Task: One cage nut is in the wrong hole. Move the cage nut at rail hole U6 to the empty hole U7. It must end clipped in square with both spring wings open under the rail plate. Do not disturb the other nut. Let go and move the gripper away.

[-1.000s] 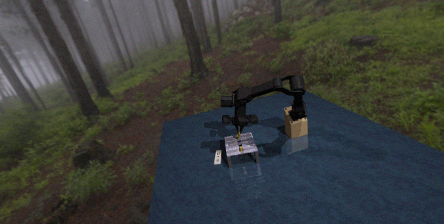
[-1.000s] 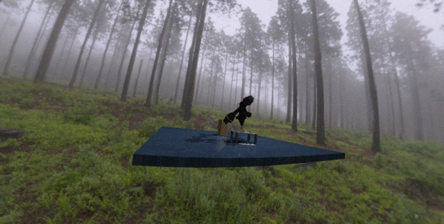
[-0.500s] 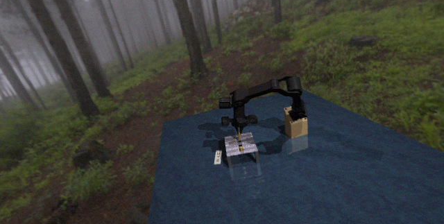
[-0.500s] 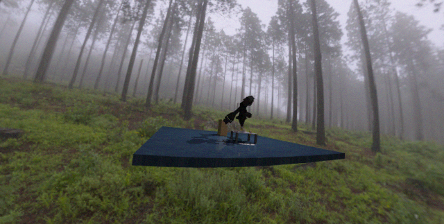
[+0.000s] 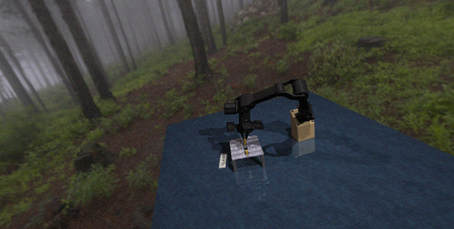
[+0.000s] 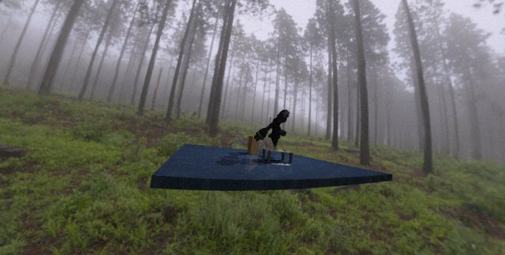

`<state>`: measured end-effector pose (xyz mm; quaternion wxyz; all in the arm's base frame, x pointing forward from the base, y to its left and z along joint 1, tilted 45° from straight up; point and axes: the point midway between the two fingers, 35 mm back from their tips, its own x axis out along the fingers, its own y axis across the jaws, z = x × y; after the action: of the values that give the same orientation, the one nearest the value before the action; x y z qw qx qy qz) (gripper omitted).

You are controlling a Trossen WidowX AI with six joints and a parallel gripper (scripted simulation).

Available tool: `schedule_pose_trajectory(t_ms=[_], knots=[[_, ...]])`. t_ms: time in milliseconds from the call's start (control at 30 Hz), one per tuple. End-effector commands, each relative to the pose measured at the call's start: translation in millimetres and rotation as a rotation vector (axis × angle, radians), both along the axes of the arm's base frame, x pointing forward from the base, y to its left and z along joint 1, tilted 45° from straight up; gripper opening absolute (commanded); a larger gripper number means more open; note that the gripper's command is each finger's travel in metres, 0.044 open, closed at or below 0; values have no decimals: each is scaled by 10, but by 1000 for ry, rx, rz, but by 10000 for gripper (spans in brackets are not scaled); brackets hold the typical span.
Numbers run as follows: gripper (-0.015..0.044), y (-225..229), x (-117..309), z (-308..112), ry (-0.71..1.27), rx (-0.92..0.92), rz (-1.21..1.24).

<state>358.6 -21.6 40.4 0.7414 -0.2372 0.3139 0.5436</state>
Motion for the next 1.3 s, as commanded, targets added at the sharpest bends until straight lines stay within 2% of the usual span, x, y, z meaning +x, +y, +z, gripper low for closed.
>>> schedule_pose_trajectory(t_ms=[0, 1267], knots=[[25, 54, -7, -59, 7, 1, -1], [25, 60, 10, -67, 28, 4, 19]])
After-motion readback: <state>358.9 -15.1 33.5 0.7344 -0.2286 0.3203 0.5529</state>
